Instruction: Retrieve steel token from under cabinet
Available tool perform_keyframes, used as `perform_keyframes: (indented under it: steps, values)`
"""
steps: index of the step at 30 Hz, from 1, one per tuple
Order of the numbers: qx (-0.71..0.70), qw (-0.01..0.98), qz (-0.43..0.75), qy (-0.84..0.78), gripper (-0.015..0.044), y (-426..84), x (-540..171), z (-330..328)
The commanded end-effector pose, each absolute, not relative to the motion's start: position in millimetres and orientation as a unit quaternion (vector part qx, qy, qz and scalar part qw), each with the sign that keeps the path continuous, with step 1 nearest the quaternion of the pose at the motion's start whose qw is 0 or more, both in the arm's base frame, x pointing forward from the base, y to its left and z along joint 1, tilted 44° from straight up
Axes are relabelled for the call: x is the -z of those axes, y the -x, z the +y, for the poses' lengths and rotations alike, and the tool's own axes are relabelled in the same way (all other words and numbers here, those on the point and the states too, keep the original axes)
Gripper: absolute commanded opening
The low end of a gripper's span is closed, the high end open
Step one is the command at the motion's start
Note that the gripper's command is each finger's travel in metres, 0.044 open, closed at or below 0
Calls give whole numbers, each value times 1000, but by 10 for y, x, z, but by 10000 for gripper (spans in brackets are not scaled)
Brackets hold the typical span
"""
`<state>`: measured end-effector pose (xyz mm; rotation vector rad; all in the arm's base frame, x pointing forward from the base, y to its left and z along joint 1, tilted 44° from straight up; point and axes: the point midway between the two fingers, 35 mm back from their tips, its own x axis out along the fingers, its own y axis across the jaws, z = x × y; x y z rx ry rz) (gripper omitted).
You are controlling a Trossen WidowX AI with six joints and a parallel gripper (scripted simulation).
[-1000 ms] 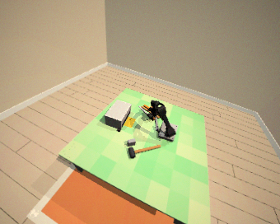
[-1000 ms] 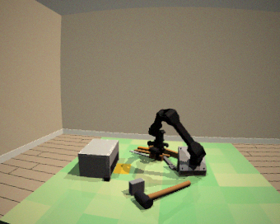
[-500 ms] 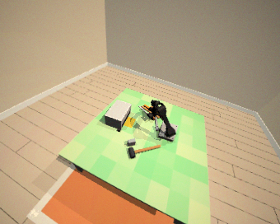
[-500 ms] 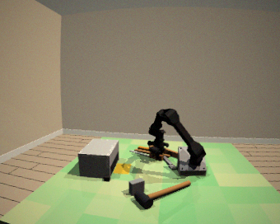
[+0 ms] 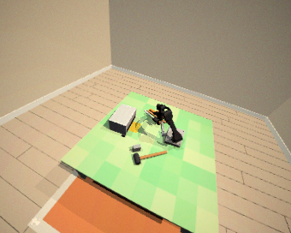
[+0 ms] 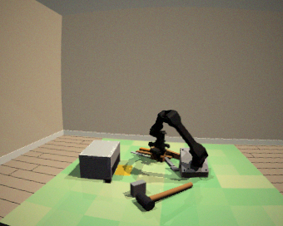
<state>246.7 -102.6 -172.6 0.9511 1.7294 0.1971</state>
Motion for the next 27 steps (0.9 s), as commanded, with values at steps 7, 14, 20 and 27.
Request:
perform_keyframes:
  steps: [7,14,20,27]
  values:
    - [-82,550,729,-400,0,-2528,1737,-1057]
    - [-83,551,728,-399,0,-2551,1746,-1065]
    - [-84,550,729,-399,26,-2549,1751,-1059]
    - [-85,549,730,-398,200,-2533,1752,-1048]
